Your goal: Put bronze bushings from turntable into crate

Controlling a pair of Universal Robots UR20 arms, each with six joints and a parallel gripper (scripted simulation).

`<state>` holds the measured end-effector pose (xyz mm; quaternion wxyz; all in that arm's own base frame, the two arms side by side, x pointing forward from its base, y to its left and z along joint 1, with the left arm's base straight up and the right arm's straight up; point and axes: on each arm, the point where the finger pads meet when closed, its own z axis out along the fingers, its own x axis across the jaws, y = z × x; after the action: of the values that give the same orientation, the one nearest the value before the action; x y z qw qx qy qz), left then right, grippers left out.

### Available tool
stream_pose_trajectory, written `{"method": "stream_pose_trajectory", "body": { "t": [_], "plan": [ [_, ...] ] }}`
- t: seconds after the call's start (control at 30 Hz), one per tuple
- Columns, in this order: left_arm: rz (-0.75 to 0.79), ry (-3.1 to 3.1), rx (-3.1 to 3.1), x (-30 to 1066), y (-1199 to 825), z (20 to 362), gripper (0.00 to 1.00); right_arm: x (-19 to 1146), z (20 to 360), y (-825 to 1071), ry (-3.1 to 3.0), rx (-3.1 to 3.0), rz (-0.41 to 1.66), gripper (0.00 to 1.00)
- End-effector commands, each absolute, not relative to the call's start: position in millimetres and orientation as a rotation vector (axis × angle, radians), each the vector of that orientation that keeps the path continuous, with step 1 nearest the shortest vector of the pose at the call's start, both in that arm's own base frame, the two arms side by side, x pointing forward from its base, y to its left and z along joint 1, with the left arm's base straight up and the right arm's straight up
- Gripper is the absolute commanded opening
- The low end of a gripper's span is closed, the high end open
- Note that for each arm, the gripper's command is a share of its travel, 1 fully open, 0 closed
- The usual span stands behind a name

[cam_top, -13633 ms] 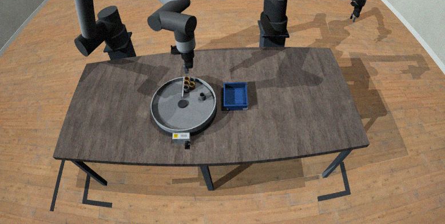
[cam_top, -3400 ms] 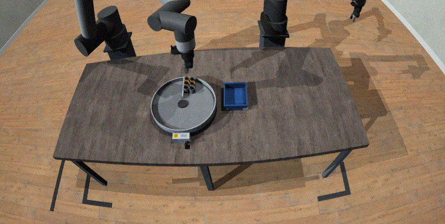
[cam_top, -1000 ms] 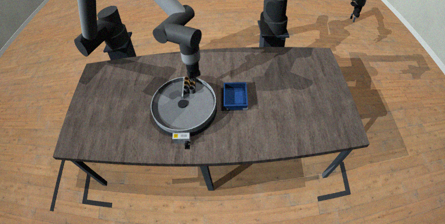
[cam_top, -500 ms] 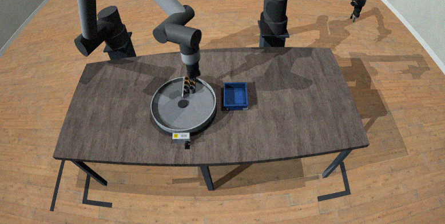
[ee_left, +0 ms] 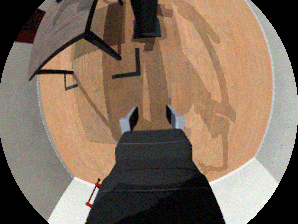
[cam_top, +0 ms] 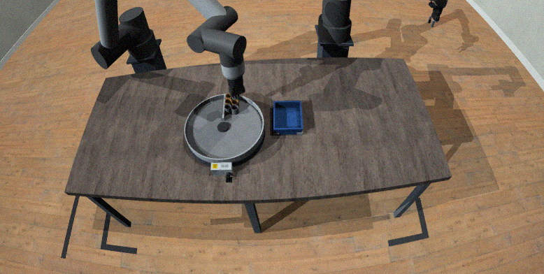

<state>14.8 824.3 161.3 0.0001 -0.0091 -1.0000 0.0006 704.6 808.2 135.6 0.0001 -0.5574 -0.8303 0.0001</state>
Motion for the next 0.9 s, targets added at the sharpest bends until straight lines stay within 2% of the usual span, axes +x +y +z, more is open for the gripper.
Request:
{"method": "stream_pose_trajectory", "body": {
  "t": [0.0, 0.27, 0.87],
  "plan": [
    [0.0, -3.141, -0.028, 15, 825, 162, 1.0, 705, 136, 809, -2.608, -1.751, -0.002, 0.36],
    [0.0, -3.141, -0.028, 15, 825, 162, 1.0, 704, 114, 809, -2.608, -1.751, -0.002, 0.36],
    [0.0, -3.141, -0.028, 15, 825, 162, 1.0, 704, 113, 809, -2.608, -1.751, -0.002, 0.36]
  ]
}}
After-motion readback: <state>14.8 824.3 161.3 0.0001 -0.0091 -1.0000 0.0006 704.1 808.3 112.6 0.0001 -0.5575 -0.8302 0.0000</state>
